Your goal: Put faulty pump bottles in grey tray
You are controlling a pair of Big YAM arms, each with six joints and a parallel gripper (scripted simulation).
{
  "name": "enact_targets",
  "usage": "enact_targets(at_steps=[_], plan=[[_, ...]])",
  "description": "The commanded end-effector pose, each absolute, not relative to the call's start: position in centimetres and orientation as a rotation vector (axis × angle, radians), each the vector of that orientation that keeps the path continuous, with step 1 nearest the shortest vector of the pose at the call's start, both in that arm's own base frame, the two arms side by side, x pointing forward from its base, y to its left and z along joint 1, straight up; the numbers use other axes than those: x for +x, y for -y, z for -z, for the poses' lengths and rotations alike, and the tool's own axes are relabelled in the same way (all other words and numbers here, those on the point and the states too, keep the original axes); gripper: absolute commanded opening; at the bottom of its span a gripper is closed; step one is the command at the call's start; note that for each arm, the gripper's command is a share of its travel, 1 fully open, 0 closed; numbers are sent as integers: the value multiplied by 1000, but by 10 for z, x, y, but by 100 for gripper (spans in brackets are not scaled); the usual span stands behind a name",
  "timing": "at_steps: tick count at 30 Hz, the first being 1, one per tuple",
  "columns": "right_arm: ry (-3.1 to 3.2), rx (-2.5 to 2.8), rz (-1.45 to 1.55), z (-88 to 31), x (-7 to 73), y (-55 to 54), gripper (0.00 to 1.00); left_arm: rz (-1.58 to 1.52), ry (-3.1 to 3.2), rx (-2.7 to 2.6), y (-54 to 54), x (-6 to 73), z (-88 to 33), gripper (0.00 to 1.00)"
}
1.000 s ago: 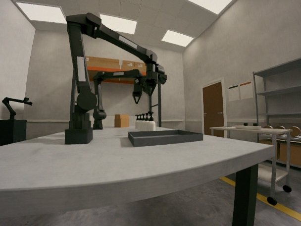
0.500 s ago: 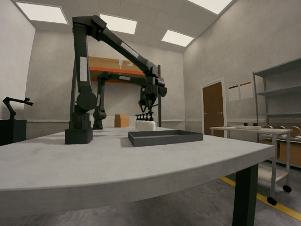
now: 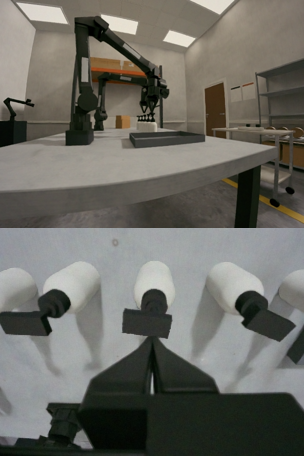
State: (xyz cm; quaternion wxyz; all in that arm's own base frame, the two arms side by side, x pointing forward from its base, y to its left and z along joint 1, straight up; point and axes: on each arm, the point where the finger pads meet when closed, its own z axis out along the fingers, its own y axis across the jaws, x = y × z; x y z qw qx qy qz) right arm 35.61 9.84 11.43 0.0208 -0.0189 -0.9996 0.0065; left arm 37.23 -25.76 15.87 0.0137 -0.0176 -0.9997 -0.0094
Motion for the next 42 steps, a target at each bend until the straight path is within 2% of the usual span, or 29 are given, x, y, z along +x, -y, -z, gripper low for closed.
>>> enact_targets(at_steps=[1,12,21,35,39,42], plan=[[3143,-80,2,-115,374,-105,0,-20,3159,-38,265,383,-172,0],[3159,-80,10,-101,375,-105,0,19,3122,-40,260,375,-123,0],[3205,-82,33,-126,384,-108,0,0,3141,-40,265,382,-132,0],[3224,-80,43,-188,382,-108,0,-83,3216,-40,269,388,-211,0],[3147,-82,4,-152,372,-104,0,-83,3216,-41,268,385,-233,0],[3140,-67,0,-148,371,-103,0,-12,3152,-41,265,382,-194,0]])
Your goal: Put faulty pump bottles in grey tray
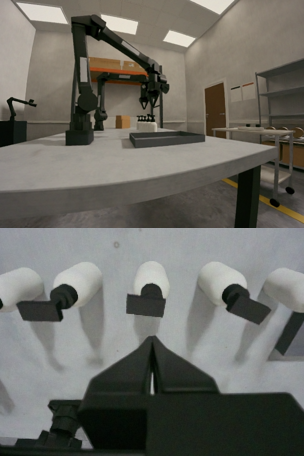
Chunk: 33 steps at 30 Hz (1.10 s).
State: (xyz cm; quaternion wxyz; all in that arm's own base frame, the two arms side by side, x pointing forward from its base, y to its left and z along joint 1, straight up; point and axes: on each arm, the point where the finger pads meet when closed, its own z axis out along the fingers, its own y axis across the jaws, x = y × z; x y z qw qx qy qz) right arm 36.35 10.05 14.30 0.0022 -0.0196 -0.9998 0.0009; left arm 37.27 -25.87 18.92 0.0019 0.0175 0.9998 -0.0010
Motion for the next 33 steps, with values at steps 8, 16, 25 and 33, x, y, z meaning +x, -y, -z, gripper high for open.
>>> enact_targets(at_steps=[8,16,25,33], plan=[[3153,-67,6,-152,370,-102,0,11,-3132,40,263,379,-192,0],[3176,-86,18,-216,368,-101,0,38,-3104,50,257,384,-248,0],[3165,-87,13,-234,369,-101,0,31,-3111,59,263,385,-243,0],[3165,-87,13,-234,369,-101,0,12,-3129,68,258,381,-233,0]])
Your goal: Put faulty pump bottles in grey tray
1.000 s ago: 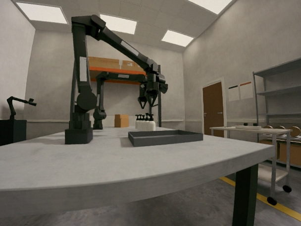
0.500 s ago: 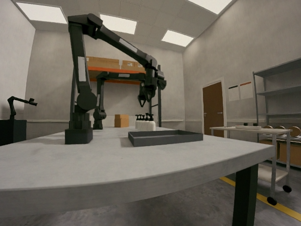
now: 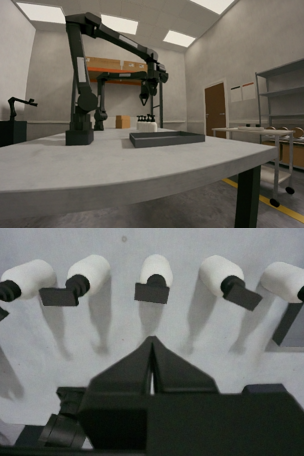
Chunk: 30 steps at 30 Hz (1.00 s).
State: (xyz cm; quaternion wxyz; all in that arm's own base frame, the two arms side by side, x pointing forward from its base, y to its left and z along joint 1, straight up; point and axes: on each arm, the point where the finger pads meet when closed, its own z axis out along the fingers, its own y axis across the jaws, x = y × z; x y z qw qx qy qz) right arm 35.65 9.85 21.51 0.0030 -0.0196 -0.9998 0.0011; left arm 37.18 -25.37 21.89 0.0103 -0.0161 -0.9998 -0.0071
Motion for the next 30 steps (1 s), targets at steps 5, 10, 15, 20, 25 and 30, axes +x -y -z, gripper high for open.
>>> enact_targets(at_steps=[5,10,15,20,25,30], plan=[[3136,8,-2,-216,366,-100,45,-15,3156,-128,222,379,-214,0],[3160,130,9,-217,367,-100,51,-14,3155,-125,194,379,-197,0],[3095,448,-1,-187,360,-99,51,-11,3154,-97,160,379,-178,0],[3019,801,5,-164,360,-99,51,-24,3179,-50,149,387,-179,0],[2982,985,5,-158,364,-100,51,-23,3177,-55,152,386,-178,0],[2878,1211,9,-132,358,-98,51,-17,3167,-52,151,383,-177,0]])
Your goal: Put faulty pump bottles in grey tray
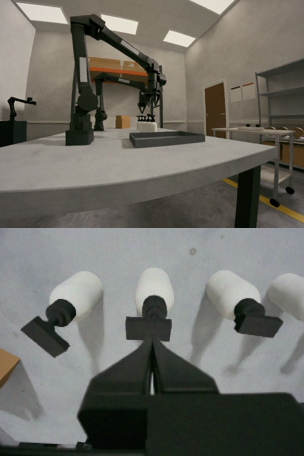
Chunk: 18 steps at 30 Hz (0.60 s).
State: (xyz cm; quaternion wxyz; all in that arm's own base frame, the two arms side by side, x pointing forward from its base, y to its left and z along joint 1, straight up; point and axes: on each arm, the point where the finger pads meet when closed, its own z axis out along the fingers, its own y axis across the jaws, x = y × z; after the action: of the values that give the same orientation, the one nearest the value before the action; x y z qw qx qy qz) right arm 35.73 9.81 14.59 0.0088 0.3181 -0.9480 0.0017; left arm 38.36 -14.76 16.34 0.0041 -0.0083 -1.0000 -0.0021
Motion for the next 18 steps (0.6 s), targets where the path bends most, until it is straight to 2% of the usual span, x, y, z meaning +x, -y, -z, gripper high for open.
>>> enact_targets(at_steps=[1,14,18], plan=[[2869,1231,9,-129,358,-98,51,-17,3167,-52,151,383,-177,0],[2912,1232,-2,-139,367,-101,51,-21,3175,-70,157,384,-186,0],[2892,1242,1,-129,369,-101,51,3,3136,-69,155,375,-154,0]])
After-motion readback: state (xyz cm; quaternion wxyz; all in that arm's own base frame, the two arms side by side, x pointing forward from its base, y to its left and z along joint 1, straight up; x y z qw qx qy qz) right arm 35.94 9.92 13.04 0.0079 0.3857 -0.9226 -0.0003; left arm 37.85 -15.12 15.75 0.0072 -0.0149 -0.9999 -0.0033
